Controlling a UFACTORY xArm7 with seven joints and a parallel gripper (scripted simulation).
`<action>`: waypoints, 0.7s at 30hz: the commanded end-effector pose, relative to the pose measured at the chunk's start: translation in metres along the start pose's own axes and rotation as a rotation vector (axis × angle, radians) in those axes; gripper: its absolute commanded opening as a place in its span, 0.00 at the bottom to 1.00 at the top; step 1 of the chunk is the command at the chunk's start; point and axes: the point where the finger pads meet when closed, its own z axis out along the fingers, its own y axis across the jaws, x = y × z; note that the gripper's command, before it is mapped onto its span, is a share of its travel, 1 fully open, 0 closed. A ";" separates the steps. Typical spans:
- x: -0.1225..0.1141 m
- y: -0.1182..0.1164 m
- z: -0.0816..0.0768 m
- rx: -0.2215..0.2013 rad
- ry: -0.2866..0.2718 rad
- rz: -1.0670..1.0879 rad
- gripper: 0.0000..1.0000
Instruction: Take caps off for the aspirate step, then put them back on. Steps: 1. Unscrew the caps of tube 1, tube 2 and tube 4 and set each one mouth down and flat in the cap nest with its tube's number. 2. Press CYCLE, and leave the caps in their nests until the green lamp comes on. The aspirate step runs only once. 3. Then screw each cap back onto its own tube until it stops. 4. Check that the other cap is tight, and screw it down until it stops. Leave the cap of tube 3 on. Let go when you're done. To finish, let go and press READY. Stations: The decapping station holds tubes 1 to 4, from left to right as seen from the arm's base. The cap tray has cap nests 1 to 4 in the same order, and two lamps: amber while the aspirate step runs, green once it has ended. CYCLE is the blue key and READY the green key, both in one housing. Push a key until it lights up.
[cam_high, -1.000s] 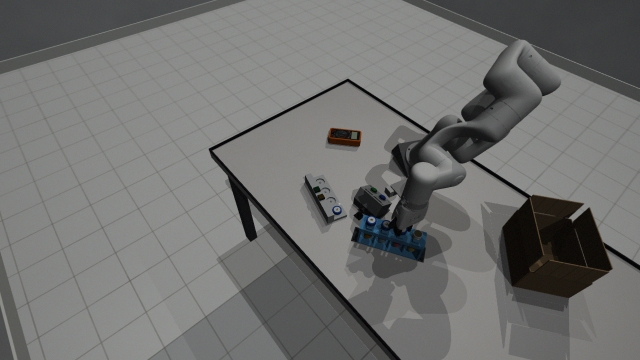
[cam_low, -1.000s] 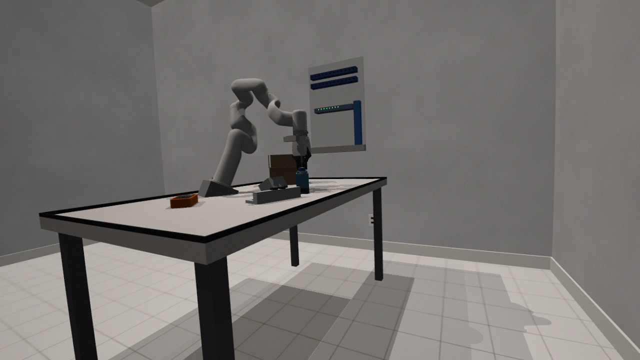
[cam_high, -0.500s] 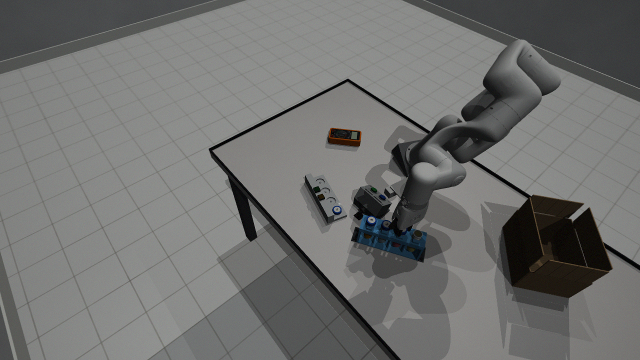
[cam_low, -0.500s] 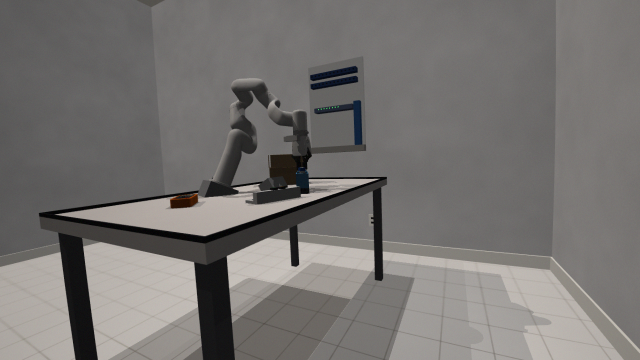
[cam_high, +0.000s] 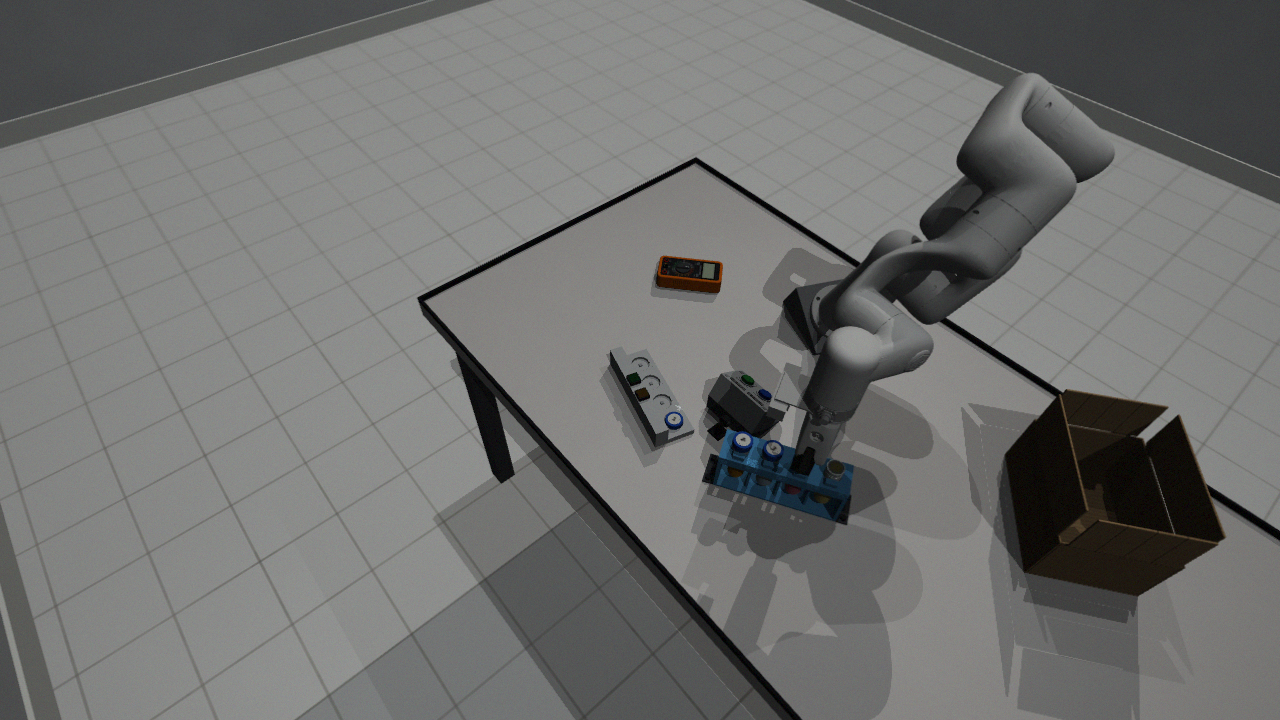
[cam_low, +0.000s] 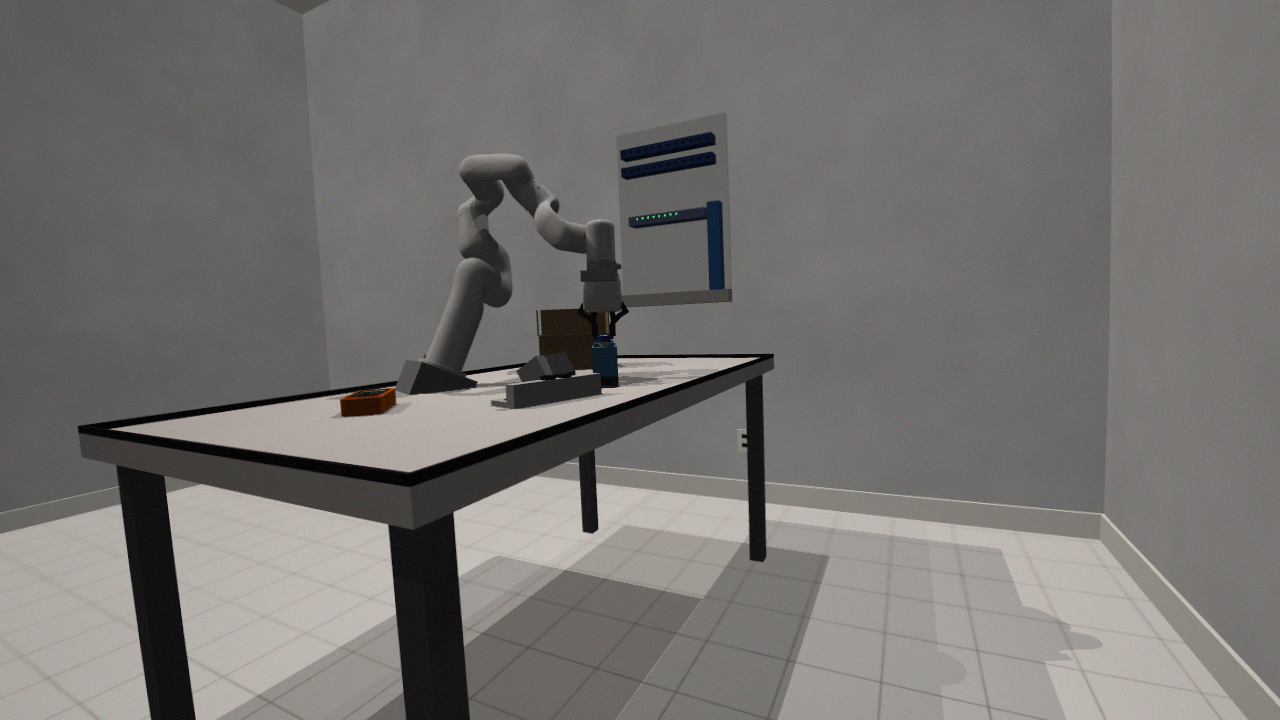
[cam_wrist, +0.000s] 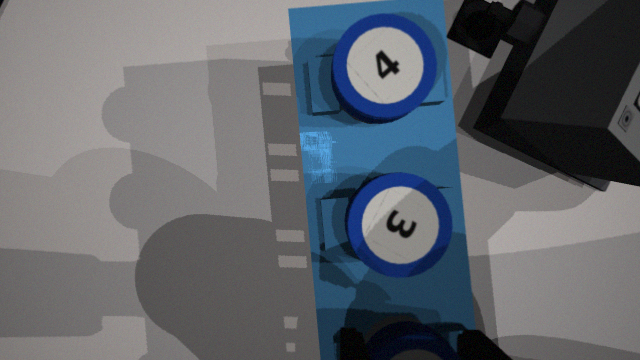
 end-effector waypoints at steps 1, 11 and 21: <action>0.001 -0.001 -0.002 0.014 -0.017 -0.224 0.00; 0.001 -0.001 -0.002 0.018 -0.013 -0.724 0.00; 0.001 -0.001 -0.002 0.020 -0.012 -0.895 0.00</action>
